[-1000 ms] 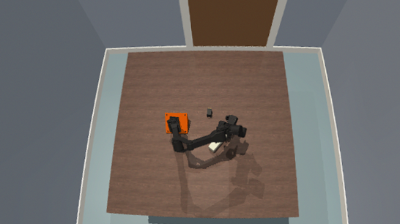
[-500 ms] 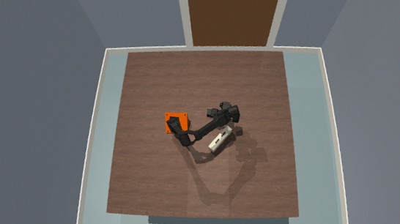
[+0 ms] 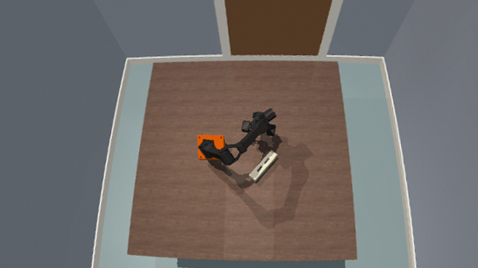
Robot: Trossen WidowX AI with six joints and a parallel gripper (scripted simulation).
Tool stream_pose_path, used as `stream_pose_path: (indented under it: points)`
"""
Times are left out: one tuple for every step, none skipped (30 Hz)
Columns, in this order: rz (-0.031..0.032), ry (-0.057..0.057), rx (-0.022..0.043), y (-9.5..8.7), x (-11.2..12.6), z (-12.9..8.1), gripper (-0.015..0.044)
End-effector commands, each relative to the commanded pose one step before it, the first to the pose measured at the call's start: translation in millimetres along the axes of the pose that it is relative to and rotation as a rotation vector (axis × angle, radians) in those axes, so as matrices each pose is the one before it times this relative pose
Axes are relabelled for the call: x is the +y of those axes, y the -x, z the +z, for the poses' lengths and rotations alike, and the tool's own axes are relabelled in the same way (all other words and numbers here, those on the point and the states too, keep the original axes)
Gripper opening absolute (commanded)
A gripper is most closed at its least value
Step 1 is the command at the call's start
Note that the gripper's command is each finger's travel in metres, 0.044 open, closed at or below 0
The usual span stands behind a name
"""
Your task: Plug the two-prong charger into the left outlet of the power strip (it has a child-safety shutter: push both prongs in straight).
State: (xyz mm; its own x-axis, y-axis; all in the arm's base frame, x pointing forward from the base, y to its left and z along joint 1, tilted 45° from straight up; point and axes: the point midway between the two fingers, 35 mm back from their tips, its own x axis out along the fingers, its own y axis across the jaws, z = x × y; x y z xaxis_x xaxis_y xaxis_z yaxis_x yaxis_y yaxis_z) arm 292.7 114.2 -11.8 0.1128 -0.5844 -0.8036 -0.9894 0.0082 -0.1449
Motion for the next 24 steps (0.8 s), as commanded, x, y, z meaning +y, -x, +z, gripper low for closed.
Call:
stream_pose_path:
  points:
    - [0.01917,0.0204,0.07779,-9.04,22.37,5.26,0.0440]
    - [0.00288,0.0050,0.01742,-1.85,4.87,1.16,0.0440]
    - [0.00236,0.0050,0.01762,-1.81,4.80,1.07,0.0440]
    - [0.00183,0.0050,0.01780,-1.77,4.74,0.98,0.0440]
    - [0.00130,0.0049,0.01797,-1.74,4.68,0.88,0.0440]
    - [0.00077,0.0049,0.01813,-1.70,4.61,0.79,0.0440]
    - [0.00025,0.0048,0.01822,-1.66,4.53,0.70,0.0440]
    - [-0.00018,0.0038,0.01462,-1.30,3.56,0.50,0.0440]
    - [-0.00026,0.0023,0.00886,-0.81,2.08,-0.36,0.0440]
    - [-0.00011,0.0008,0.00296,-0.27,0.69,-0.12,0.0440]
    - [0.00000,0.0000,0.00000,0.00,0.00,0.00,0.0440]
    - [0.00000,0.0000,0.00000,0.00,0.00,0.00,0.0440]
    - [-0.00001,0.0000,0.00001,-0.34,-0.01,0.02,0.0440]
    - [-0.00001,0.0000,0.00002,-0.70,-0.02,0.04,0.0440]
    - [-0.00002,0.0000,0.00003,-1.11,-0.02,0.06,0.0440]
    - [-0.00003,0.0000,0.00004,-1.33,-0.02,0.07,0.0440]
    - [-0.00003,0.0000,0.00006,-1.60,-0.02,0.08,0.0440]
    - [-0.00004,0.0000,0.00008,-1.91,-0.02,0.09,0.0440]
    - [-0.00004,0.0000,0.00011,-2.21,-0.01,0.05,0.0440]
    - [-0.00004,0.0000,0.00013,-2.37,0.01,0.04,0.0440]
    - [-0.00002,0.0000,0.00010,-1.54,0.01,-0.04,0.0440]
    - [-0.00002,0.0000,0.00008,-1.08,0.01,-0.03,0.0440]
    - [-0.00001,0.0000,0.00006,-0.69,0.00,-0.16,0.0440]
    - [-0.00001,0.0000,-0.00001,-0.28,-0.02,0.03,0.0440]
